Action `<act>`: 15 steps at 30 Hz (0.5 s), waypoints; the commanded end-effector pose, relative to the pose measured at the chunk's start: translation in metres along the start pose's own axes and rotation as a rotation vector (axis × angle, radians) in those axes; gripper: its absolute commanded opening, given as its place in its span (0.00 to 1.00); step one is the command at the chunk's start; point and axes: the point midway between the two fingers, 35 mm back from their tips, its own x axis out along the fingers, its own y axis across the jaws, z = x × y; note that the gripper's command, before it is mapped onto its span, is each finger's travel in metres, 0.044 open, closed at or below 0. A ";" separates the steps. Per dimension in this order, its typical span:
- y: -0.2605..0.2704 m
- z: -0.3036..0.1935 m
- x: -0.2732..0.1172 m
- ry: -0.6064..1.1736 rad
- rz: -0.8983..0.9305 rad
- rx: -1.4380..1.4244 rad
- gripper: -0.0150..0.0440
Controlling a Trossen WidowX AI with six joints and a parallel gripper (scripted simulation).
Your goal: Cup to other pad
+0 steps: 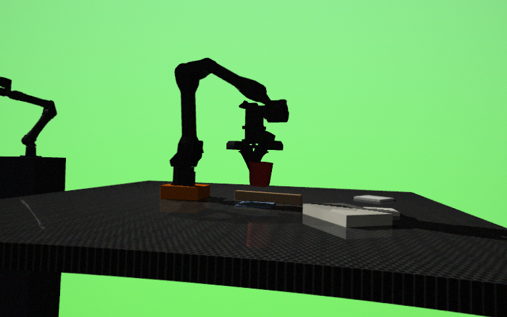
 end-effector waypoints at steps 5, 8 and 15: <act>0.003 0.012 0.000 0.004 0.002 0.002 0.25; 0.005 0.017 0.000 0.003 0.002 0.002 0.25; 0.008 0.030 -0.001 0.002 0.002 0.003 0.25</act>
